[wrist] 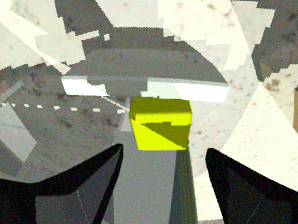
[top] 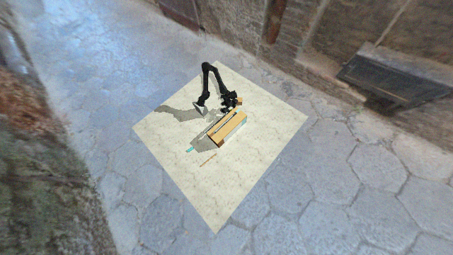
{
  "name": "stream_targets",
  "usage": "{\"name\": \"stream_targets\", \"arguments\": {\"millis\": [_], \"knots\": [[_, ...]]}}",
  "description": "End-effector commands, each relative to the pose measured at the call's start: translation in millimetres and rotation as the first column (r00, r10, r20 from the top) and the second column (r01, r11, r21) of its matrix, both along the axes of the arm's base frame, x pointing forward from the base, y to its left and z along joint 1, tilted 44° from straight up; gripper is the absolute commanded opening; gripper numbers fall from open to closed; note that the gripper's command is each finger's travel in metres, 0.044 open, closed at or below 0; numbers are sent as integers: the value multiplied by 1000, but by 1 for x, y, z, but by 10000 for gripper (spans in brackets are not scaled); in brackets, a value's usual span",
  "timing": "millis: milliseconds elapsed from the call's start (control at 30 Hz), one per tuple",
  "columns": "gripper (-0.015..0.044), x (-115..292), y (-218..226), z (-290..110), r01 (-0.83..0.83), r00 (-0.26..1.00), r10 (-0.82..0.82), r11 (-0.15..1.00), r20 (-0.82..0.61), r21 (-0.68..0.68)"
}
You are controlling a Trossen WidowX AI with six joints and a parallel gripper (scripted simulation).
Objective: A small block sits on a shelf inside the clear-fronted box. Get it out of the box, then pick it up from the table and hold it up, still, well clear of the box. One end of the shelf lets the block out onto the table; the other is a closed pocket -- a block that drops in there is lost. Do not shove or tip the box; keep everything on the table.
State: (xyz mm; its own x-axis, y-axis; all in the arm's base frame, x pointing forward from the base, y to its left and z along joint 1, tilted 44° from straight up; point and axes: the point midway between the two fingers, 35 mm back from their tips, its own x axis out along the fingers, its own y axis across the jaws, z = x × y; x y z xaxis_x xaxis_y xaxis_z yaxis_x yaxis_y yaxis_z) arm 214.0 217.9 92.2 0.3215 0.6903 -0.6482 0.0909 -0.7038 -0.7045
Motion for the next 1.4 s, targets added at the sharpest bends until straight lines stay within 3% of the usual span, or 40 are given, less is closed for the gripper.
{"name": "stream_targets", "arguments": {"millis": [0, 400, 633, 733, 833, 1167, 1367], "knots": [[285, -2, 2, -7, 7, 1000, -7, 1000, -8, -6], [285, -6, 13, -19, 7, 1000, -7, 1000, -8, -3], [101, -6, 13, -19, 7, 1000, -7, 1000, -8, -3], [81, -6, 13, -19, 7, 1000, -7, 1000, -8, -3], [3, -4, 8, -14, 6, 1000, -6, 1000, -8, -5], [0, 0, -27, 24, 2, 1000, -2, 1000, -5, -4], [0, 0, -31, 26, 40, 998, -39, 999, -49, 13]]}}
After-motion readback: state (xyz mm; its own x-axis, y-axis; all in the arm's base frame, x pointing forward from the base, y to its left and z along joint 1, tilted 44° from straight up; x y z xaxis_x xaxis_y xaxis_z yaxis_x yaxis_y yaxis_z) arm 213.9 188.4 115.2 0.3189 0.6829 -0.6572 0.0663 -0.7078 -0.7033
